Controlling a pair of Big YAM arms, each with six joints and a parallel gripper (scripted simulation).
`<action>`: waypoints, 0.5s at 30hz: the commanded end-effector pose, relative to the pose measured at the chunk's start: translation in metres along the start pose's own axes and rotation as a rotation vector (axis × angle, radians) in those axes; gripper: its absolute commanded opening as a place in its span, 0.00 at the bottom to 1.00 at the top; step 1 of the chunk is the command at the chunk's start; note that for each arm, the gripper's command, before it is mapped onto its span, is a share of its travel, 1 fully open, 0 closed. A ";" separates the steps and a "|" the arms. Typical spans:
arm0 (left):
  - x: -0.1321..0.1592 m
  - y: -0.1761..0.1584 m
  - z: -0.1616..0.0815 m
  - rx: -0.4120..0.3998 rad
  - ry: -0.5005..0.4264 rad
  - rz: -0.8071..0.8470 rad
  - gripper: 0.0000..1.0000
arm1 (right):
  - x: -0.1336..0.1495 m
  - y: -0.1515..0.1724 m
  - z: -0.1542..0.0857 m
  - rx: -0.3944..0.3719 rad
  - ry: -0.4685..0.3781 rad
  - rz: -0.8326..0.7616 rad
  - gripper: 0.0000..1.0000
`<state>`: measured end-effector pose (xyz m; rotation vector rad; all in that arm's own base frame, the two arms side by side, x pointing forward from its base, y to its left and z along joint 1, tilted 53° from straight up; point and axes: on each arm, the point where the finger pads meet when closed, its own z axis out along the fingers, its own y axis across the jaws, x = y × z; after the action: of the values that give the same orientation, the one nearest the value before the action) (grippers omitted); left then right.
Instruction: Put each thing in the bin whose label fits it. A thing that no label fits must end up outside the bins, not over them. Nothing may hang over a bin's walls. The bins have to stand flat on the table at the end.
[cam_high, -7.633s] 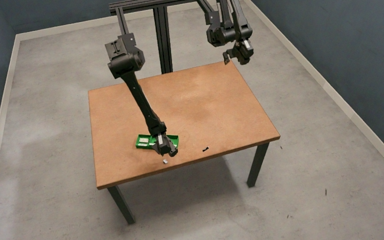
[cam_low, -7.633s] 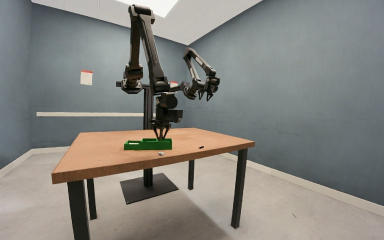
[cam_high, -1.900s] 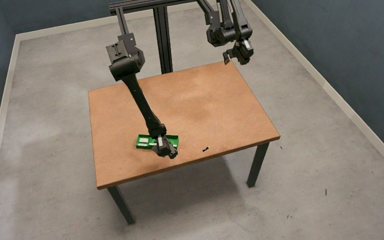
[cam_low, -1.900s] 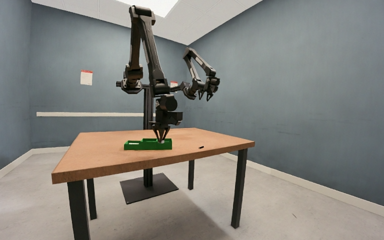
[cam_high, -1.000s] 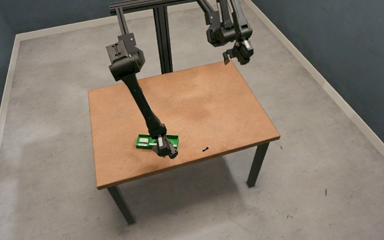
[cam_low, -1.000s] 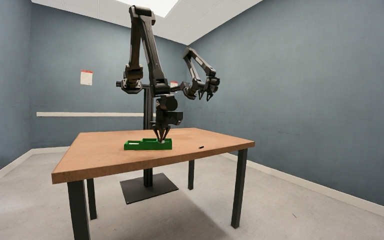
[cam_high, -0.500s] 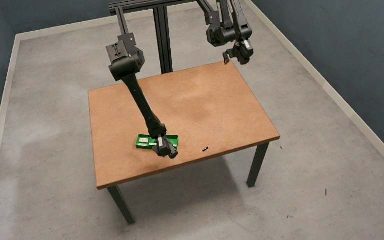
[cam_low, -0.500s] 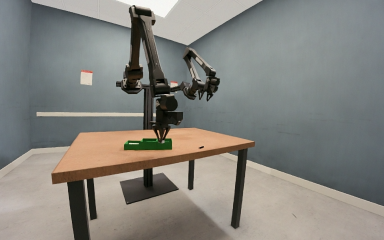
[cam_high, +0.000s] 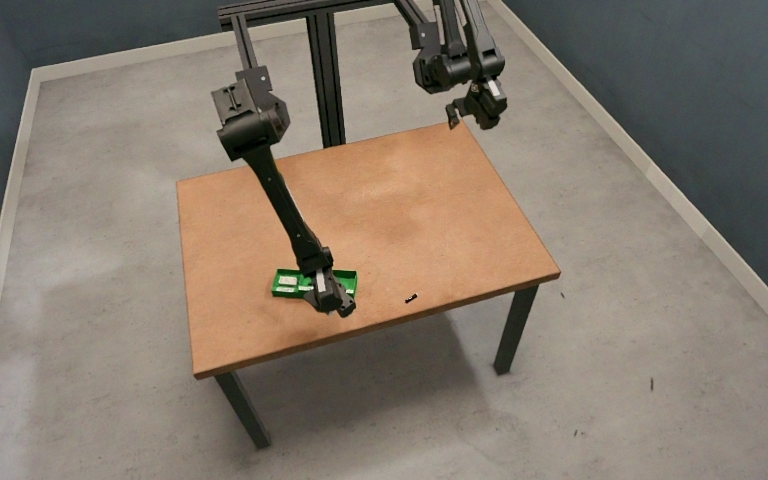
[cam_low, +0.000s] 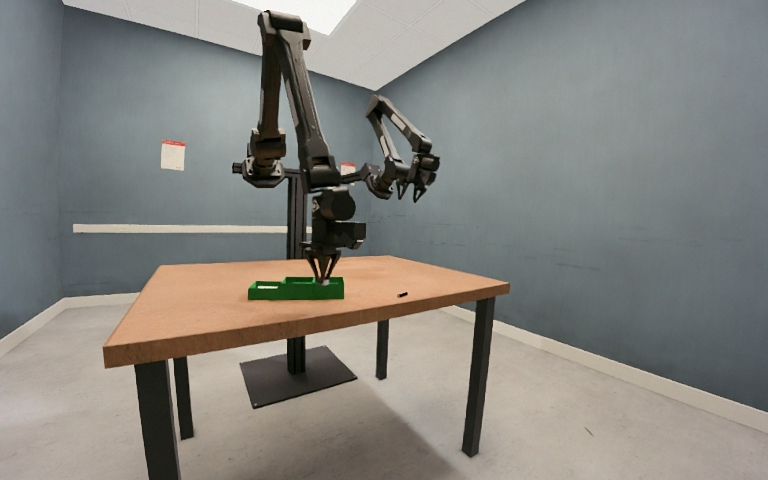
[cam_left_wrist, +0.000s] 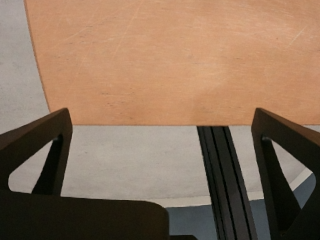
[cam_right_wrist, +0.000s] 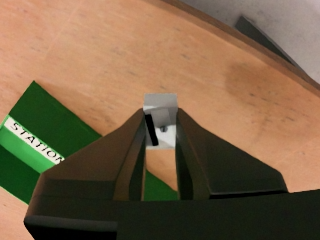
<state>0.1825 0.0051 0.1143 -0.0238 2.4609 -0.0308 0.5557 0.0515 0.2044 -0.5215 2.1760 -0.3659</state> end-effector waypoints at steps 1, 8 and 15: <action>-0.020 0.000 -0.019 -0.003 -0.048 -0.001 1.00 | -0.005 0.001 -0.013 -0.001 -0.014 0.006 0.10; -0.020 0.000 -0.019 -0.003 -0.048 -0.001 1.00 | 0.002 0.007 0.002 -0.008 0.004 0.002 0.10; -0.020 0.000 -0.019 -0.003 -0.048 -0.001 1.00 | 0.018 0.034 0.000 -0.007 -0.004 0.003 0.10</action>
<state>0.1825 0.0051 0.1143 -0.0238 2.4609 -0.0308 0.5404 0.0615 0.1883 -0.5250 2.1765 -0.3710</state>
